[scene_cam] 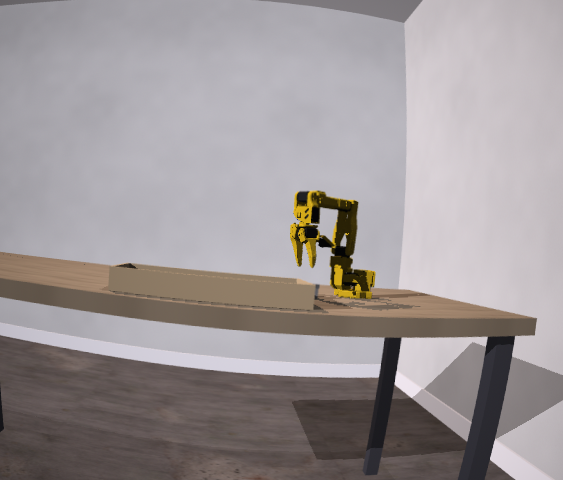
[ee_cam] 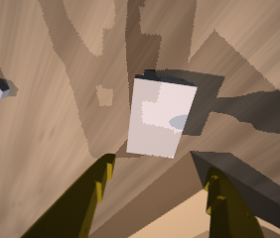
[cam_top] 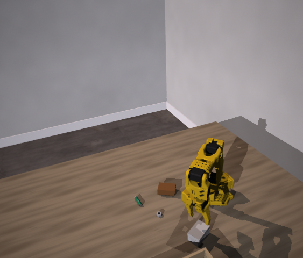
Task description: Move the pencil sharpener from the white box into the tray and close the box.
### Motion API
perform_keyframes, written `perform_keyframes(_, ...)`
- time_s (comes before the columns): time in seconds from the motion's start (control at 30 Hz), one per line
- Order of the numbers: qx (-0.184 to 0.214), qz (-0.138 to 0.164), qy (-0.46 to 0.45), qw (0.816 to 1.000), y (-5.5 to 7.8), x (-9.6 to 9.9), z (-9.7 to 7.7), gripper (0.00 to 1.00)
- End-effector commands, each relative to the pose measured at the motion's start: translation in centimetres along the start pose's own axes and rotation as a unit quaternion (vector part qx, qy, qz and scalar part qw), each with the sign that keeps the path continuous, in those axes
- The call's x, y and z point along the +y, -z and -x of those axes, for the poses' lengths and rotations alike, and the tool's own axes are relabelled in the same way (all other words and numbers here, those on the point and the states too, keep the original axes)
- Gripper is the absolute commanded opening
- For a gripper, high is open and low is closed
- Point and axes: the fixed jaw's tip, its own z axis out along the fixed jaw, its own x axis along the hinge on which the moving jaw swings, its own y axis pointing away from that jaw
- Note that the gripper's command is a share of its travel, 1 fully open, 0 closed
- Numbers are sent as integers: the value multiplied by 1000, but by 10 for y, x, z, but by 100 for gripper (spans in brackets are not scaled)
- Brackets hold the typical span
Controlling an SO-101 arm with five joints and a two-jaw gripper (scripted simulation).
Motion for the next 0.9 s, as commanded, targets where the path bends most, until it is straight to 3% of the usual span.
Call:
perform_keyframes(0.0, 22, -5, -1, 1000, 6, 1, -3, 30)
perform_keyframes(0.87, 22, -5, -1, 1000, 4, 1, -3, 30)
